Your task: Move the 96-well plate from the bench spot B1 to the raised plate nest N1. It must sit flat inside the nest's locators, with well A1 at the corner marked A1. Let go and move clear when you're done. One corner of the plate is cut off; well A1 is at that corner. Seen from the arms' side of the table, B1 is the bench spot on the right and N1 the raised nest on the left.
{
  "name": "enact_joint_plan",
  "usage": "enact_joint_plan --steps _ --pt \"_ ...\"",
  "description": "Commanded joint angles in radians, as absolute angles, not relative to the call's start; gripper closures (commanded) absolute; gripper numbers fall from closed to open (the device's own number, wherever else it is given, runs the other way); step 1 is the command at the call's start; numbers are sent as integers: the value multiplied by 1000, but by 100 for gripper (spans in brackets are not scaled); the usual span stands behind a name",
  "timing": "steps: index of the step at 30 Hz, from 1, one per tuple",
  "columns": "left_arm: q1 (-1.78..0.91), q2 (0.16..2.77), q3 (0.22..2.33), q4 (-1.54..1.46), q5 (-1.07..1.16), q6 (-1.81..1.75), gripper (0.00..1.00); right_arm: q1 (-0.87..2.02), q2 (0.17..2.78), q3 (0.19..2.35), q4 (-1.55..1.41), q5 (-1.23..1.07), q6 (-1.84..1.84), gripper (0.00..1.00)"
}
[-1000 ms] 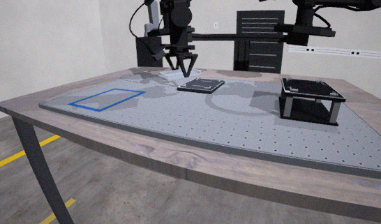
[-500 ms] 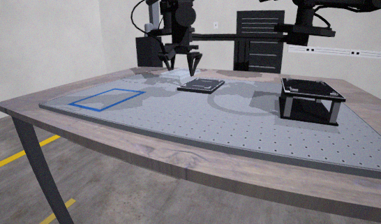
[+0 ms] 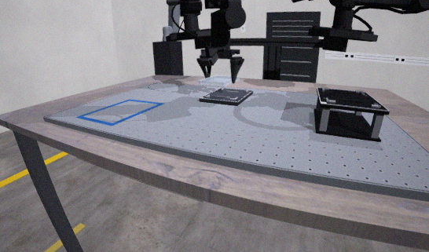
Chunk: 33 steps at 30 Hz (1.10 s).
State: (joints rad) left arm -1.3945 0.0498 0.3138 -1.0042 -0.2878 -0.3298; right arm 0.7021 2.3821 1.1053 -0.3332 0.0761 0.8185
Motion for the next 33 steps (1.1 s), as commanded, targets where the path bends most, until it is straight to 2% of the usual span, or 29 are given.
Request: enact_joint_plan --steps 1,33 --pt "-1406 34 318 -1017 -299 -339 0 743 2368 1088 -325 77 873 18" --pt "-1405 39 319 -1017 -297 -337 0 799 2406 1111 -260 91 891 18"
